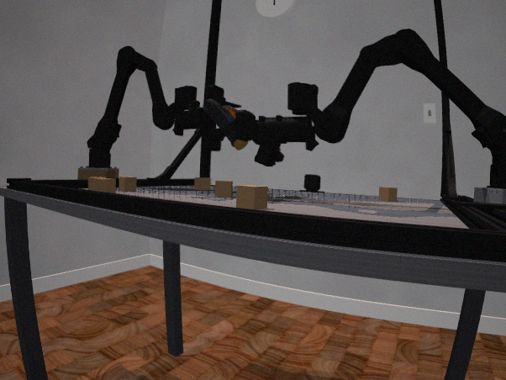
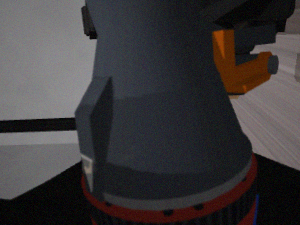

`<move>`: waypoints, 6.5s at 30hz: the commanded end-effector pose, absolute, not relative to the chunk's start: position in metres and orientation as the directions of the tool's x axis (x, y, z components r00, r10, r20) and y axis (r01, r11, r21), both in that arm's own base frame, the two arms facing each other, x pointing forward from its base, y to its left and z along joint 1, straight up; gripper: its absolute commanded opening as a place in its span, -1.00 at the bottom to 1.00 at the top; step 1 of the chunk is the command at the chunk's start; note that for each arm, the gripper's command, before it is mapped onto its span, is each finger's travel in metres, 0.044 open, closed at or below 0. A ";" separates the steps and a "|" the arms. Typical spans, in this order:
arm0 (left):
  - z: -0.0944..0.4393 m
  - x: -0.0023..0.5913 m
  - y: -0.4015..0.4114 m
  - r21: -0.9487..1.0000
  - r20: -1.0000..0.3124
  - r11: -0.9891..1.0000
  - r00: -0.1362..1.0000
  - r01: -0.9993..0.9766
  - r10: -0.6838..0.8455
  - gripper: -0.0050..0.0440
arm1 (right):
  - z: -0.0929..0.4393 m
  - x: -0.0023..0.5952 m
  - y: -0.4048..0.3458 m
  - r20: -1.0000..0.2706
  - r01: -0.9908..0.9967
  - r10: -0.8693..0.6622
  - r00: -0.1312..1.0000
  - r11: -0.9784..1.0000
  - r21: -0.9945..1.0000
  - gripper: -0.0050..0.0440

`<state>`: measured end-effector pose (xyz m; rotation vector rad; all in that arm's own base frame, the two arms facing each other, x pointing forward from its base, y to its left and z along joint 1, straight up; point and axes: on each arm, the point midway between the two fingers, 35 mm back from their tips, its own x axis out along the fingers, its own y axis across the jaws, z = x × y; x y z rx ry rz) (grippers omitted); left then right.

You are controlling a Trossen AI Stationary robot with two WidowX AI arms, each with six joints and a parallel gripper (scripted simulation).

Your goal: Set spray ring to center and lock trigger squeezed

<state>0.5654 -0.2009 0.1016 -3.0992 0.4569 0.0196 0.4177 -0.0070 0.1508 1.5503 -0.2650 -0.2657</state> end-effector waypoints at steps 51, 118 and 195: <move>0.105 0.566 -0.201 0.000 0.000 -0.958 0.958 -0.287 -0.287 -0.80 | 0.144 0.421 -0.006 -0.747 0.698 -0.290 0.598 -0.269 0.663 -0.80; 0.105 0.566 -0.201 0.000 0.000 -0.958 0.958 -0.287 -0.287 -0.80 | 0.220 0.362 0.021 -0.736 0.690 -0.296 0.609 -0.259 0.675 0.84; 0.105 0.566 -0.201 0.000 0.000 -0.958 0.958 -0.287 -0.287 -0.80 | 0.147 0.328 0.028 -0.168 0.166 -0.335 0.927 -0.034 0.986 0.74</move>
